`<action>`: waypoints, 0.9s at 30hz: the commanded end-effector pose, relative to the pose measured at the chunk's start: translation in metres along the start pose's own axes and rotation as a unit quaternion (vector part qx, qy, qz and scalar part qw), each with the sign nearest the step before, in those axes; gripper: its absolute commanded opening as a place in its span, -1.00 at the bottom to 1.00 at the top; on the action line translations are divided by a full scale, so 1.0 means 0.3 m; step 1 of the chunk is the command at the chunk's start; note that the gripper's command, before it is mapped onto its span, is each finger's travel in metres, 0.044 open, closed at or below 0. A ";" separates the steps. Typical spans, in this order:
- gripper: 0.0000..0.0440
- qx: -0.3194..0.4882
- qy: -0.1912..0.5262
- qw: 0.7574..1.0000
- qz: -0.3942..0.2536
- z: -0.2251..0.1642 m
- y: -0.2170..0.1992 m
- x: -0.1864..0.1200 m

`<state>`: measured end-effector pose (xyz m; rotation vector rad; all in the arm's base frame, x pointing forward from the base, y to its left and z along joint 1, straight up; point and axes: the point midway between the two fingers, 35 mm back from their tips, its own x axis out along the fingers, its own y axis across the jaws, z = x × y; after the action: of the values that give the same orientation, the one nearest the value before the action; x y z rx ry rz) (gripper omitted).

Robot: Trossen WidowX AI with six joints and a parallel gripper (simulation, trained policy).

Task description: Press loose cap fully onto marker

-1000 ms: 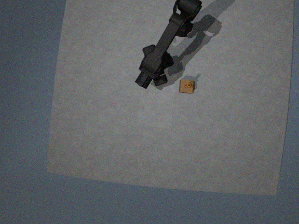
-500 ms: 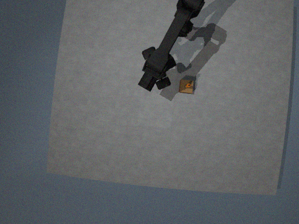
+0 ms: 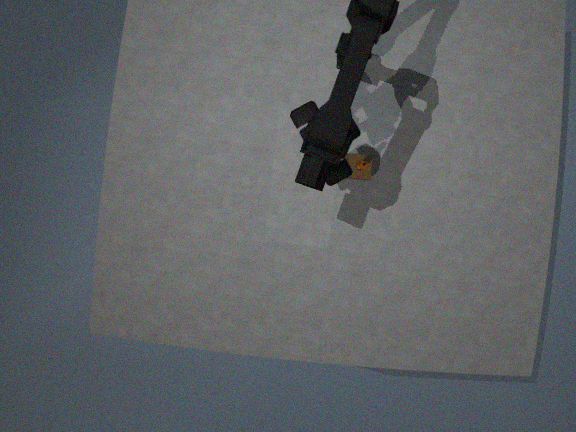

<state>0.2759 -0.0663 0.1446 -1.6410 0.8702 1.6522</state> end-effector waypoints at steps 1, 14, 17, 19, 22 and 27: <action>-0.86 -0.003 -0.003 1.000 -0.002 0.016 -0.032 -0.011; -0.96 -0.031 -0.007 0.999 -0.005 0.106 -0.170 -0.050; -0.99 -0.038 -0.008 0.999 -0.004 0.132 -0.199 -0.058; -1.00 -0.043 -0.009 0.999 -0.004 0.150 -0.217 -0.063; -1.00 -0.050 -0.010 0.999 -0.003 0.179 -0.242 -0.070; -1.00 -0.061 -0.011 0.998 0.000 0.225 -0.274 -0.081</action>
<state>0.3042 0.0302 0.1669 -1.7034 0.7745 1.7442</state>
